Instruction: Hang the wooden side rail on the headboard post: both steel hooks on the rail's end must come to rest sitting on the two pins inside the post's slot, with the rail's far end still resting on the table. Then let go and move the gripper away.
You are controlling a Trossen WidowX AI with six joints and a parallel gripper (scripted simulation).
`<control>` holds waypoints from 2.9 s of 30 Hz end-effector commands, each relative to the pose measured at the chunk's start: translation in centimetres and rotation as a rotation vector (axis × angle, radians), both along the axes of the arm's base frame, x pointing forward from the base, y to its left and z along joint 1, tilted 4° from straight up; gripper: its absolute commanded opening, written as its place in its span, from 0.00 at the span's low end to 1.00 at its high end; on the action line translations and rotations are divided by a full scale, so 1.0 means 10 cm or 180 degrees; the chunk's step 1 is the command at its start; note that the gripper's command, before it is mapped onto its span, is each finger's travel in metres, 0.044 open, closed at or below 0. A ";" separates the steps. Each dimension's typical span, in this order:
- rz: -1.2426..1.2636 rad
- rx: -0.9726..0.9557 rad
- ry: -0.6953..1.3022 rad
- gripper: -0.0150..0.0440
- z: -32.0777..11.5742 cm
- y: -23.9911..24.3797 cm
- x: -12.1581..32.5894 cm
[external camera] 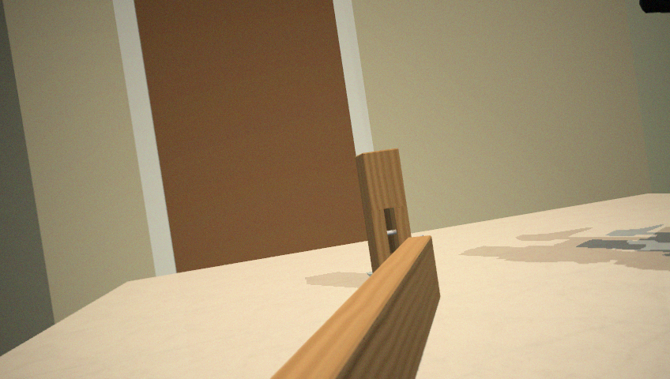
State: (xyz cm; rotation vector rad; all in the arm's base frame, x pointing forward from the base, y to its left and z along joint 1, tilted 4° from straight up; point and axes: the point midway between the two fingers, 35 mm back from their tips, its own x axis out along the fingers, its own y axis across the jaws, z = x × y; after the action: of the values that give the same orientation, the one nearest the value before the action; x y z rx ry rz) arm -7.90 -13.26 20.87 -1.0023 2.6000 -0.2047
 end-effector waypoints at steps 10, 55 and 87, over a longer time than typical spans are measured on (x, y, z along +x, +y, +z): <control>0.0235 -0.0339 -0.1748 1.00 -0.71 -0.64 0.94; -0.0586 0.1907 -0.7549 1.00 -1.97 0.26 3.41; -0.1256 0.1578 -0.7400 1.00 -2.15 0.24 3.64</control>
State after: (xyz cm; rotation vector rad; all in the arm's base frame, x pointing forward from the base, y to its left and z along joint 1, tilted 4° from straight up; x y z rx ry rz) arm 26.86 -10.74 0.05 0.1601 0.4442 -0.3352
